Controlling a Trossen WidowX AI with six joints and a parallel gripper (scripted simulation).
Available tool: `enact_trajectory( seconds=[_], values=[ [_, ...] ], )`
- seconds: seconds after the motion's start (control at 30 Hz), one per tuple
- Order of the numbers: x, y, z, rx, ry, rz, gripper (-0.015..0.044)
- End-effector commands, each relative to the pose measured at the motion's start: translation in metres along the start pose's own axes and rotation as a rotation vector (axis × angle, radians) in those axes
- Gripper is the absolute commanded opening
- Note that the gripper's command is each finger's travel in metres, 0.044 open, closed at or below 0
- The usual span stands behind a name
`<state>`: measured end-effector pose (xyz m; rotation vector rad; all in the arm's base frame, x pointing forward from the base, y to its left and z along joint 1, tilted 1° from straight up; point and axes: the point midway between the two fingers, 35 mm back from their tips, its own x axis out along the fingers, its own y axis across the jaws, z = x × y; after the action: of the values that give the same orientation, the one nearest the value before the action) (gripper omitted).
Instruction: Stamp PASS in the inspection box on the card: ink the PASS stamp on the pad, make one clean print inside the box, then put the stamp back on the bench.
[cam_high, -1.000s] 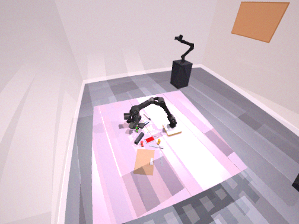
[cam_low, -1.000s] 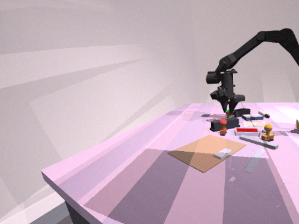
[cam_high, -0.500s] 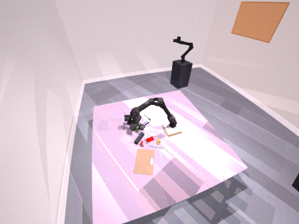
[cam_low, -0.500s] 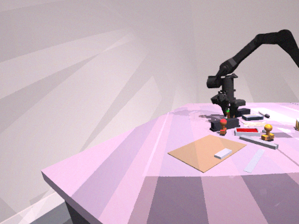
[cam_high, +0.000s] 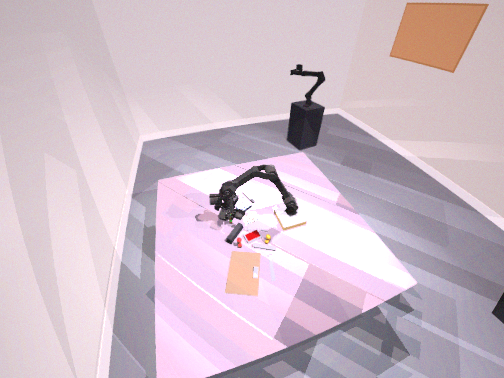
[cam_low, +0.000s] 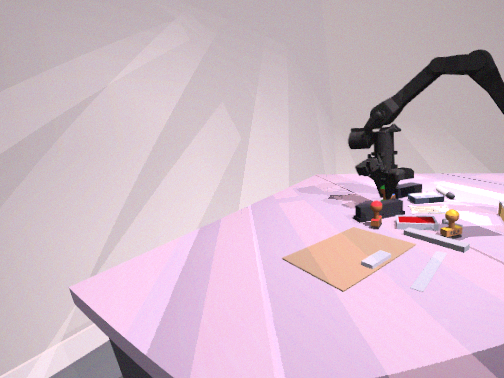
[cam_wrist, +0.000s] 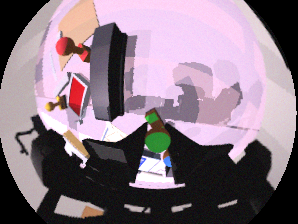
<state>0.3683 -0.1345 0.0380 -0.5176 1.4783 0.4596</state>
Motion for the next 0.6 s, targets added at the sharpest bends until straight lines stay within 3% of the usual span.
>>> enact_trajectory(
  seconds=[0.0,0.13,0.57],
  values=[
    [-0.0002,-0.0001,0.0000,0.000,0.000,0.000,0.0088],
    [-0.0014,-0.0002,0.0001,0.000,0.000,0.000,0.0000],
    [-0.0077,-0.0008,0.0005,0.000,0.000,-0.001,0.0000]
  ],
)
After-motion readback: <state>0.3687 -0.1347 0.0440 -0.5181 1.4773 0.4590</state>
